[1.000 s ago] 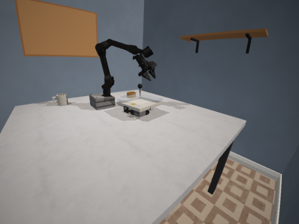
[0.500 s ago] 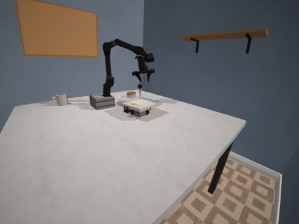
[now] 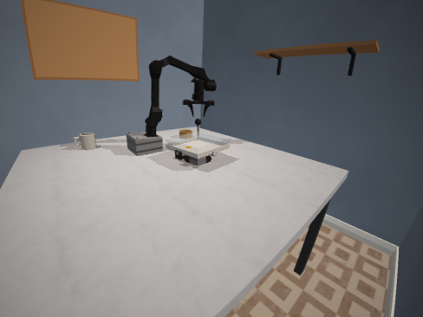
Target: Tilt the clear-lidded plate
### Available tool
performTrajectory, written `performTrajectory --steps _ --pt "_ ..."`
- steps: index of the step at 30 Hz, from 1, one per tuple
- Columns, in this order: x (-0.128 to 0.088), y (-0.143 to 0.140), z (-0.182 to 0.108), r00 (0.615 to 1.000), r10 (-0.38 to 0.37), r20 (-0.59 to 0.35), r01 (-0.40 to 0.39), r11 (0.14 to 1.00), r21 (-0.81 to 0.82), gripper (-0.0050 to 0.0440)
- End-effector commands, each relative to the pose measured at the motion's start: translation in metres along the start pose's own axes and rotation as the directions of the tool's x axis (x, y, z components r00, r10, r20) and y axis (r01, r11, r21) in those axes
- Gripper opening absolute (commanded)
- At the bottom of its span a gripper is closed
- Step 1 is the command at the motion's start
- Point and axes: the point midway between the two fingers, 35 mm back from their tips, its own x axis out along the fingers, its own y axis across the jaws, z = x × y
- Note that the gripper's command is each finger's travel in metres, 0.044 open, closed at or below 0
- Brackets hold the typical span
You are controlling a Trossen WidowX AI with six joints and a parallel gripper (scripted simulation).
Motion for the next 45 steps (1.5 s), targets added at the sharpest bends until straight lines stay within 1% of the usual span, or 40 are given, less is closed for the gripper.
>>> performTrajectory --steps 1,5,18,45 --pt "0.000 0.001 -0.011 1.000 0.004 -0.002 -0.004 1.000 0.000 0.0300" --pt "-0.001 0.001 -0.039 1.000 0.003 -0.002 -0.003 1.000 0.000 0.0300" --pt "0.003 0.001 -0.039 1.000 0.003 -0.002 -0.003 1.000 0.000 0.0300" --pt "0.027 0.000 -0.039 1.000 0.003 -0.002 -0.003 1.000 0.000 0.0300"
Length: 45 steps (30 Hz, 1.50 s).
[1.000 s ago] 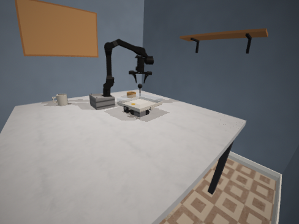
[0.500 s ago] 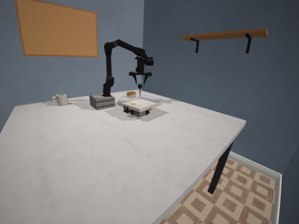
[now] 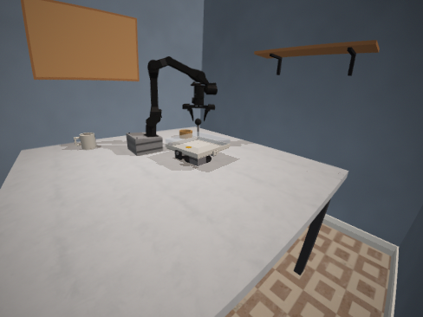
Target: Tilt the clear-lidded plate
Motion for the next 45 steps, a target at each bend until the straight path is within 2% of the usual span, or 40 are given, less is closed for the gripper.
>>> performTrajectory --steps 1,35,42,43,45 --pt "0.006 0.001 0.000 1.000 0.009 0.000 -0.009 1.000 -0.002 0.0300" --pt "0.038 0.003 -0.001 1.000 0.009 0.000 -0.009 1.000 -0.002 0.0300" --pt "0.038 0.003 -0.001 1.000 0.009 0.000 -0.009 1.000 -0.002 0.0300" --pt "0.038 0.003 -0.001 1.000 0.009 0.000 -0.009 1.000 -0.002 0.0150" --pt "0.038 0.003 -0.001 1.000 0.009 0.000 -0.009 1.000 -0.002 0.0150"
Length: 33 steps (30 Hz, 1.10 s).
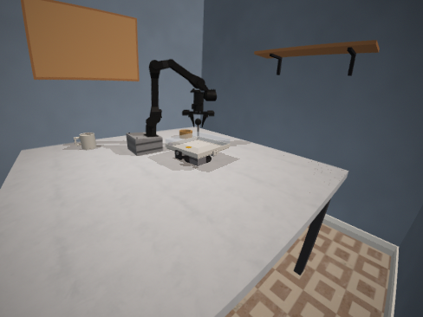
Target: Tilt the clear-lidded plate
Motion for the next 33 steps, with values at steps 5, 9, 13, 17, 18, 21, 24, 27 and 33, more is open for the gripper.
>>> performTrajectory --steps 5,9,13,17,18,21,24,27,33 --pt "0.001 0.000 0.000 1.000 0.003 0.001 -0.003 1.000 -0.002 0.0150" --pt "0.001 0.000 0.000 1.000 0.003 0.001 -0.003 1.000 -0.002 0.0150" --pt "0.001 0.000 0.000 1.000 0.003 0.001 -0.003 1.000 -0.002 0.0150" --pt "0.001 -0.006 0.000 1.000 0.017 0.004 -0.017 1.000 -0.002 0.0150" --pt "0.001 -0.006 0.000 1.000 0.020 0.004 -0.020 1.000 -0.002 0.0150" --pt "0.001 -0.008 0.000 1.000 0.030 0.003 -0.030 1.000 -0.002 0.0150" --pt "0.001 -0.009 0.000 0.999 0.040 0.003 -0.040 0.999 -0.002 0.0150" --pt "0.001 -0.010 0.000 0.999 0.050 0.003 -0.050 0.999 -0.002 0.0150" --pt "0.001 0.000 0.000 0.999 0.052 0.003 -0.052 0.999 -0.002 0.0150"
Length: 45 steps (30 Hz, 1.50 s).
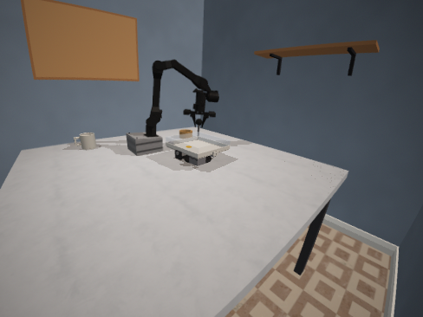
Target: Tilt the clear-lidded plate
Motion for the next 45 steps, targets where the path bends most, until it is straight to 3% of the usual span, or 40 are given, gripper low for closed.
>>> performTrajectory --steps 1,45 --pt "-0.0002 0.0059 -0.0001 1.000 -0.006 0.000 0.006 1.000 -0.002 0.0150" --pt "-0.0008 -0.0011 -0.0003 1.000 -0.020 0.002 0.020 1.000 -0.002 0.0150"
